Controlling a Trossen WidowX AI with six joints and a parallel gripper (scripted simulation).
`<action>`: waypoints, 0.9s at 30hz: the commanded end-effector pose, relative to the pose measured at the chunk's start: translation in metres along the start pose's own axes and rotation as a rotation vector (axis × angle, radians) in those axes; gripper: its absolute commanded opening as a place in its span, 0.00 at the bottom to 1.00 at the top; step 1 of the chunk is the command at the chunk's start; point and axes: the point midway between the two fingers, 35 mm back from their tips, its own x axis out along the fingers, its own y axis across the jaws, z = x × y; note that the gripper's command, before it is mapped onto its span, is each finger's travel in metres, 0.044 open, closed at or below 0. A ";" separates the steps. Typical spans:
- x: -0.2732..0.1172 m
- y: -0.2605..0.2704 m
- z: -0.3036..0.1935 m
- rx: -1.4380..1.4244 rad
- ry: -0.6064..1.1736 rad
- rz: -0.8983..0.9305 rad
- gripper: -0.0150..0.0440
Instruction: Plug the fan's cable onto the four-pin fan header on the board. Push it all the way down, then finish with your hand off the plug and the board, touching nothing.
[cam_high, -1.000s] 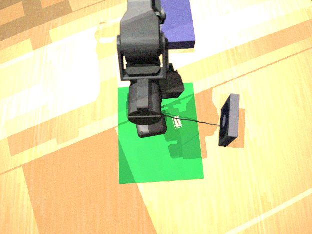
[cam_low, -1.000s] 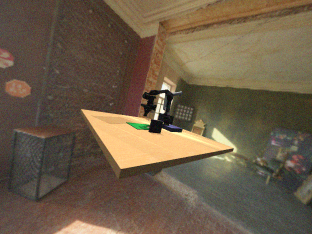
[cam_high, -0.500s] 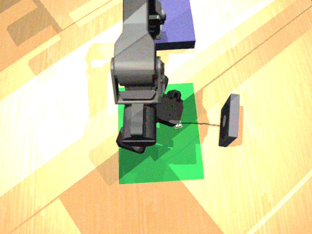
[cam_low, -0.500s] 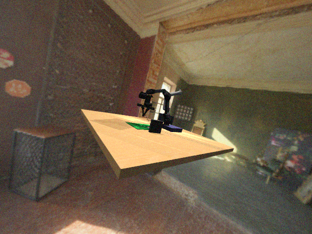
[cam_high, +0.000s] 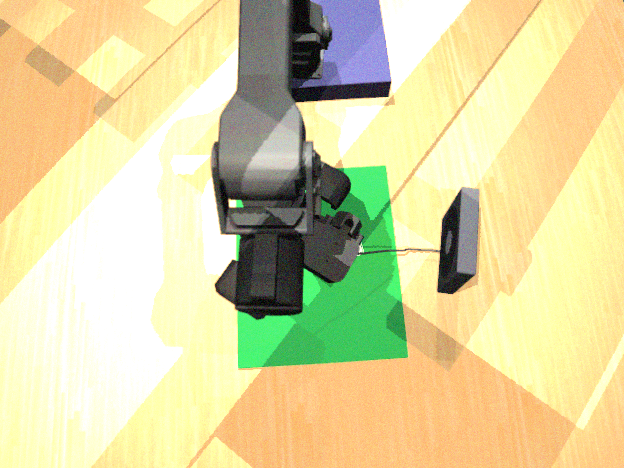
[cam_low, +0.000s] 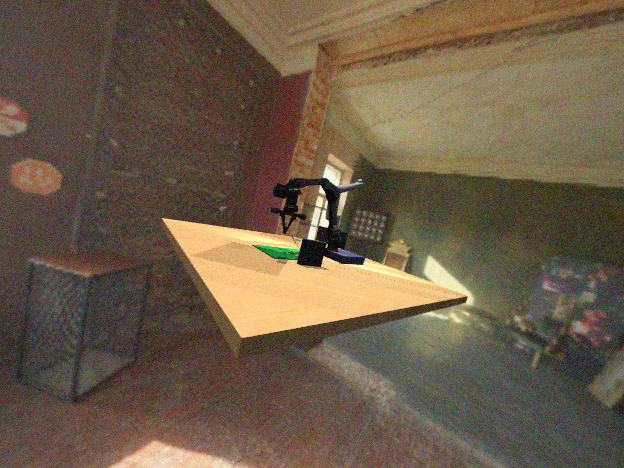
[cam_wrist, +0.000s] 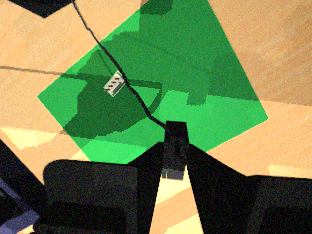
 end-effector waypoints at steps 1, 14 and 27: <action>0.006 -0.002 0.001 0.017 -0.042 0.019 0.25; 0.023 -0.004 0.004 0.032 -0.205 0.076 0.25; 0.036 -0.006 0.006 0.043 -0.376 0.114 0.25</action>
